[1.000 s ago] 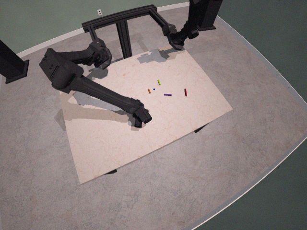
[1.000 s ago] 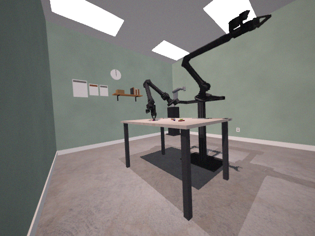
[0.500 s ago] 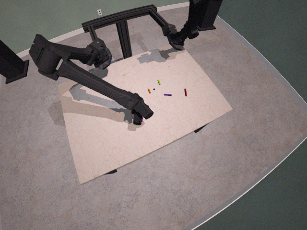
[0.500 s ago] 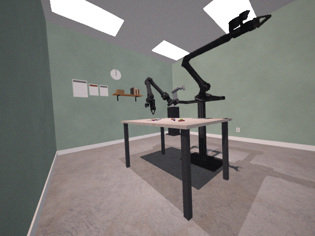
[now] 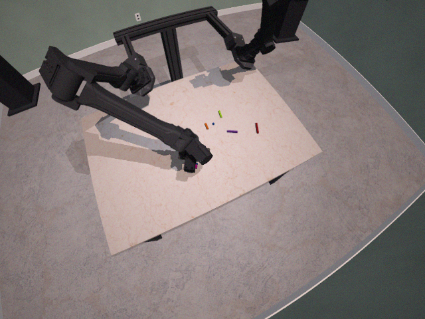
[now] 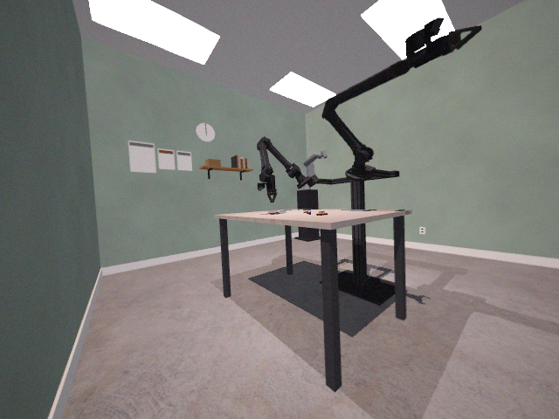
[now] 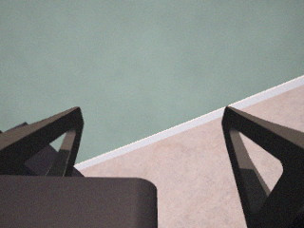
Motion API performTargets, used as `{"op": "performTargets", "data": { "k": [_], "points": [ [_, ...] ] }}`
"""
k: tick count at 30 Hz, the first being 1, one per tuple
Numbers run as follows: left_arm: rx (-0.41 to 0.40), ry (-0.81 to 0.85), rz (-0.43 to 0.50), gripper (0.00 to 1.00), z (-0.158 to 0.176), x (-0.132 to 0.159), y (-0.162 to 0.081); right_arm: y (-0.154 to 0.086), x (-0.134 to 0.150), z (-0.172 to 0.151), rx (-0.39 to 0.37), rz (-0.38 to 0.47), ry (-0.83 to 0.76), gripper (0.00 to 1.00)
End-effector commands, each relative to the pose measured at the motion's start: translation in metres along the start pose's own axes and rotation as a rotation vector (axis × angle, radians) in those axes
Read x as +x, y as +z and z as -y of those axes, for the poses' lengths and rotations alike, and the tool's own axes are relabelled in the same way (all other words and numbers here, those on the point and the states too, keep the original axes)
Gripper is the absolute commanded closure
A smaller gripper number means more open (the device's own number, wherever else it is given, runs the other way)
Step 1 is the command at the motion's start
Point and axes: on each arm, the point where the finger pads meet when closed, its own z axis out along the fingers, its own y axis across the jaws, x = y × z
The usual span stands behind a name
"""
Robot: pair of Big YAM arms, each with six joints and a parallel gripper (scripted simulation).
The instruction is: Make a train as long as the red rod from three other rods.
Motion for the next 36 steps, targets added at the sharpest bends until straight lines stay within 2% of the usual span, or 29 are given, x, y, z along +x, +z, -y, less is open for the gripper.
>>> {"op": "performTargets", "data": {
  "k": [1,11,14,16,18,22,31,33,36],
  "points": [
    [-0.012,-0.004,-0.007,0.00,-0.005,0.000,-0.003,-0.012,-0.005,-0.004,-0.018,0.017,0.019,0.00],
    [-0.012,-0.004,-0.007,0.00,-0.005,0.000,-0.003,-0.012,-0.005,-0.004,-0.018,0.017,0.019,0.00],
    [-0.012,-0.004,-0.007,0.00,-0.005,0.000,-0.003,0.001,0.024,-0.013,-0.008,0.002,-0.030,0.00],
    [-0.012,-0.004,-0.007,0.00,-0.005,0.000,-0.003,0.001,0.024,-0.013,-0.008,0.002,-0.030,0.00],
    [-0.012,-0.004,-0.007,0.00,-0.005,0.000,-0.003,0.004,0.064,-0.025,-0.011,-0.005,-0.100,0.00],
    [-0.012,-0.004,-0.007,0.00,-0.005,0.000,-0.003,0.007,0.098,-0.033,-0.012,-0.009,-0.162,0.00],
    [-0.012,-0.004,-0.007,0.00,-0.005,0.000,-0.003,0.015,0.225,-0.031,-0.007,0.000,-0.408,0.00],
    [-0.012,-0.004,-0.007,0.00,-0.005,0.000,-0.003,0.015,0.225,-0.031,-0.007,0.000,-0.408,0.00],
    [-0.012,-0.004,-0.007,0.00,-0.005,0.000,-0.003,0.017,0.257,-0.024,-0.005,0.010,-0.480,0.00]
  ]
}}
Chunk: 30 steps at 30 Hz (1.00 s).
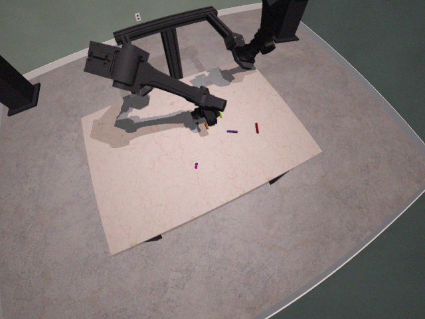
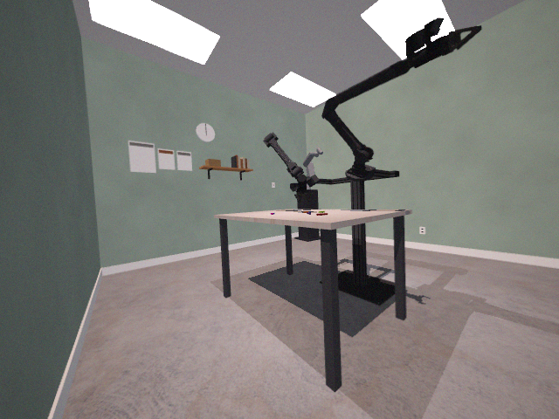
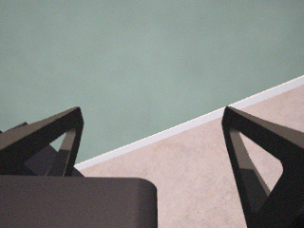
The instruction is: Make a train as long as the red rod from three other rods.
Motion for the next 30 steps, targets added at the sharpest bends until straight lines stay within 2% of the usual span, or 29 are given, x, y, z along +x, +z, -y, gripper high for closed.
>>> {"op": "performTargets", "data": {
  "k": [1,2,3,4,5,30],
  "points": [
    [-0.012,-0.004,-0.007,0.00,-0.005,0.000,-0.003,0.003,0.019,-0.013,-0.005,0.015,-0.014,0.00],
    [-0.012,-0.004,-0.007,0.00,-0.005,0.000,-0.003,0.002,0.016,-0.016,-0.010,0.019,-0.009,0.00],
    [-0.012,-0.004,-0.007,0.00,-0.005,0.000,-0.003,0.003,0.014,-0.016,-0.010,0.018,-0.005,0.77],
    [-0.012,-0.004,-0.007,0.00,-0.005,0.000,-0.003,0.006,0.006,-0.009,-0.004,0.012,0.026,0.77],
    [-0.012,-0.004,-0.007,0.00,-0.005,0.000,-0.003,-0.001,-0.001,-0.010,-0.013,0.019,0.035,0.77],
    [-0.012,-0.004,-0.007,0.00,-0.005,0.000,-0.003,-0.001,0.004,-0.010,-0.012,0.016,0.022,0.77]
  ]
}}
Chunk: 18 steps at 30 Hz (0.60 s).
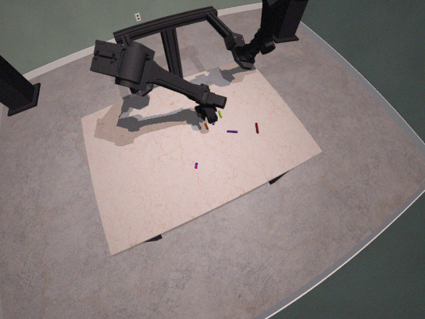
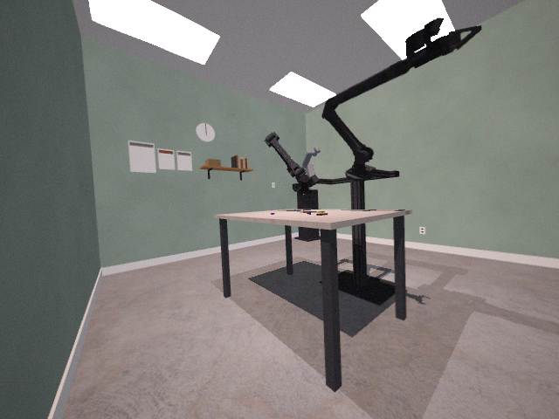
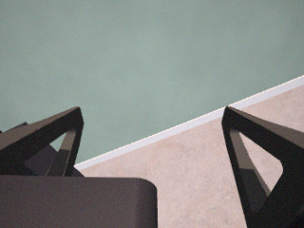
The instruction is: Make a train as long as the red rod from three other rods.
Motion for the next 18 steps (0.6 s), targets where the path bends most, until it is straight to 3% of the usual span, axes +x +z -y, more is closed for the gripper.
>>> {"op": "performTargets", "data": {
  "k": [1,18],
  "points": [
    [-0.012,-0.004,-0.007,0.00,-0.005,0.000,-0.003,-0.005,-0.011,-0.003,-0.014,0.014,0.039,0.77],
    [-0.012,-0.004,-0.007,0.00,-0.005,0.000,-0.003,0.006,-0.005,-0.001,-0.002,0.001,0.029,0.77]
  ]
}}
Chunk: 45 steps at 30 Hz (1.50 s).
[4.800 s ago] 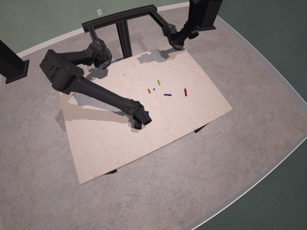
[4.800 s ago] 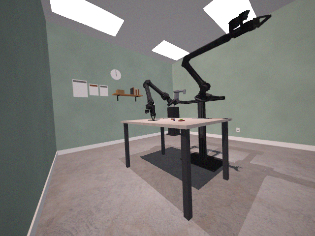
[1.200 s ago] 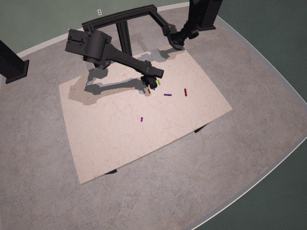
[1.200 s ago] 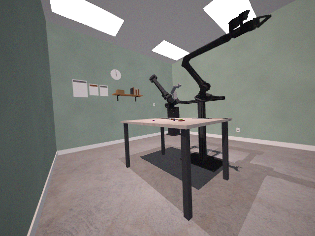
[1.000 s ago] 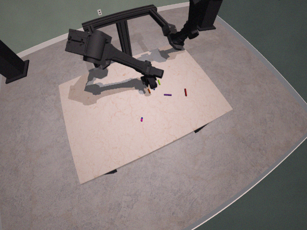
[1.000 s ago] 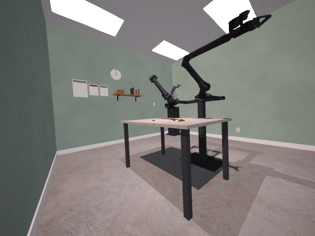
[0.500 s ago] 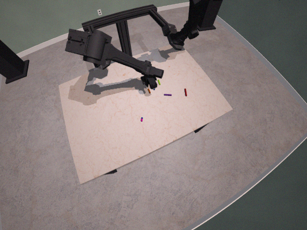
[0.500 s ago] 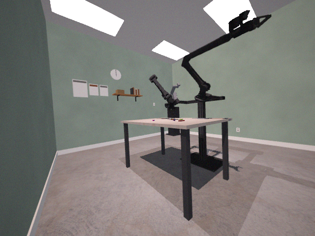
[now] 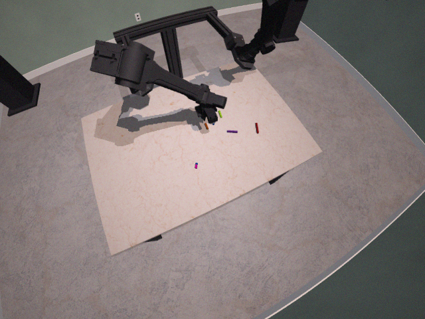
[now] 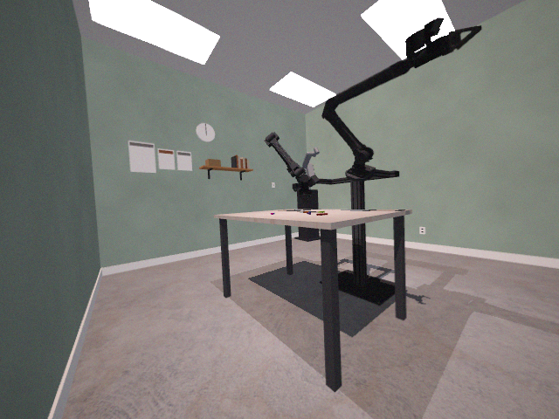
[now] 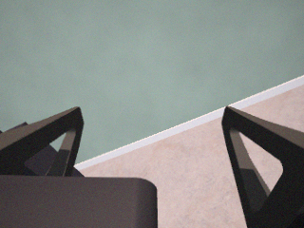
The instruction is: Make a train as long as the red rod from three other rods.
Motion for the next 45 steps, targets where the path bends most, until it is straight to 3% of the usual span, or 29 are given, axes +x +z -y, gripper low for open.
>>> {"op": "performTargets", "data": {
  "k": [1,45],
  "points": [
    [-0.012,-0.004,-0.007,0.00,-0.005,0.000,-0.003,0.008,-0.002,0.002,0.008,-0.008,0.014,0.77],
    [-0.012,-0.004,-0.007,0.00,-0.005,0.000,-0.003,0.056,-0.004,0.000,0.005,-0.004,0.008,0.77]
  ]
}}
